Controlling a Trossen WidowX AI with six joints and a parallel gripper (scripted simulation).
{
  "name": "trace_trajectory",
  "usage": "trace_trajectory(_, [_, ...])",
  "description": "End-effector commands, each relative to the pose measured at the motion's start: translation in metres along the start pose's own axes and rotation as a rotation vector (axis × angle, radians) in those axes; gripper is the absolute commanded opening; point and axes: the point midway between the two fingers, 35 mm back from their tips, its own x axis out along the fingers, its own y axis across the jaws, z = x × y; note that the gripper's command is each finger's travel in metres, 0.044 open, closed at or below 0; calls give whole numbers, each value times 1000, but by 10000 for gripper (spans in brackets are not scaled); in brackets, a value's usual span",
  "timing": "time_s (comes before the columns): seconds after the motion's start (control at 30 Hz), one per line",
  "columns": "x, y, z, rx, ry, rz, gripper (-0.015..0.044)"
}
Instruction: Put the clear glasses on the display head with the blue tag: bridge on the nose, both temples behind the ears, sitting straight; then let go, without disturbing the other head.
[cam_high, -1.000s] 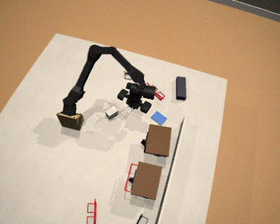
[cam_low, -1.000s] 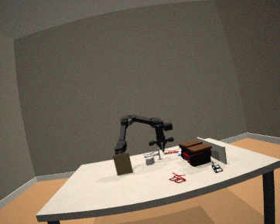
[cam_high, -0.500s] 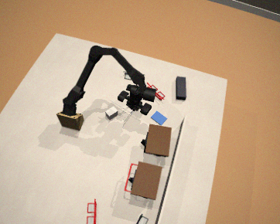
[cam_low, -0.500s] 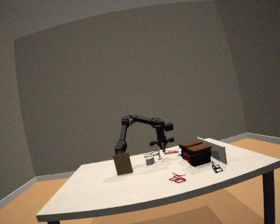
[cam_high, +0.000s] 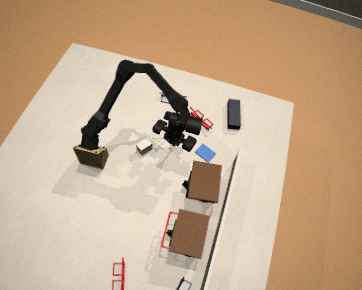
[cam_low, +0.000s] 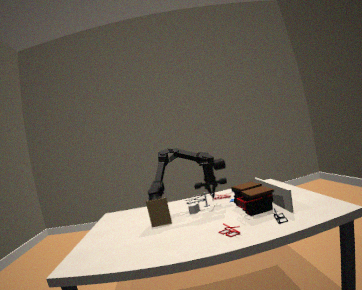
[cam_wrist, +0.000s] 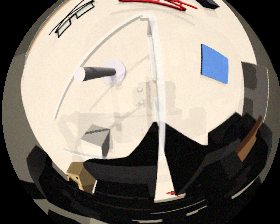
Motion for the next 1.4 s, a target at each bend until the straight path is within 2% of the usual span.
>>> trace_trajectory(0.0, [-1, -4, -3, -3, -4, -4, 0])
trace_trajectory(1.37, [-1, -16, -35, -3, -2, -4, 0])
